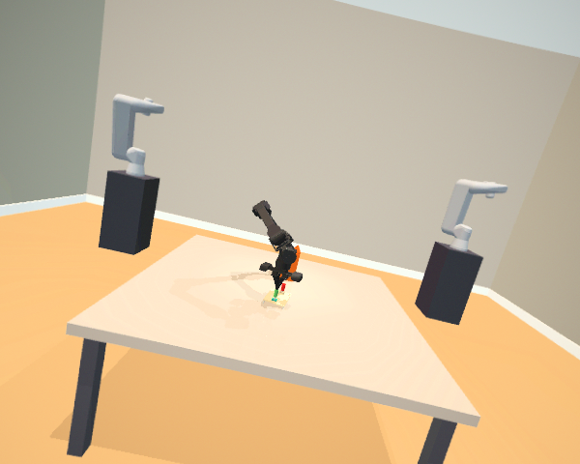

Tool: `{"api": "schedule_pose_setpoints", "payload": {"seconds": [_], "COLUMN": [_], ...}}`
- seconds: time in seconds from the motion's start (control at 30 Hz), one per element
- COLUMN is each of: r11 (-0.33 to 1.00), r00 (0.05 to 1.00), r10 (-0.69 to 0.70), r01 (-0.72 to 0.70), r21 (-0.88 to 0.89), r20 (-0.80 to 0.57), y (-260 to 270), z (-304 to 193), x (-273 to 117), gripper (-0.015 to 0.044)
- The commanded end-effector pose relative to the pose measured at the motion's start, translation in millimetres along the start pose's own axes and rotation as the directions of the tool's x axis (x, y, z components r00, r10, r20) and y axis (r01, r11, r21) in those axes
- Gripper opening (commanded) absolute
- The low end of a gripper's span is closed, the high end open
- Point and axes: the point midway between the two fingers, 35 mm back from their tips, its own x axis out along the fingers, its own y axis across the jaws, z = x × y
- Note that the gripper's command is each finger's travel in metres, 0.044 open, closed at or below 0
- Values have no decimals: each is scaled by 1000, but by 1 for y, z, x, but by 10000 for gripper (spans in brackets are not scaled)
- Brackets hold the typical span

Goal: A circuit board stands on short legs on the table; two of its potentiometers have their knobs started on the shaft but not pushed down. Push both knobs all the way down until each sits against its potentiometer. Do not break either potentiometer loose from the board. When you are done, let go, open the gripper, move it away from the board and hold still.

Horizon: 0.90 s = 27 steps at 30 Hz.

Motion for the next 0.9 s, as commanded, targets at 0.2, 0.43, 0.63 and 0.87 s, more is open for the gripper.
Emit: {"api": "schedule_pose_setpoints", "payload": {"seconds": [0.2, 0.43, 0.63, 0.87], "r11": [1000, 1000, 1000, 1000], "r00": [1000, 1000, 1000, 1000], "r10": [4, 4, 4, 4], "r01": [-4, -4, -4, -4], "r21": [1, 1, 1, 1], "r20": [1, 1, 1, 1], "y": [1, 1, 1, 1], "z": [0, 0, 0, 0], "x": [4, 5, 5, 7], "gripper": [0, 0, 0, 0]}}
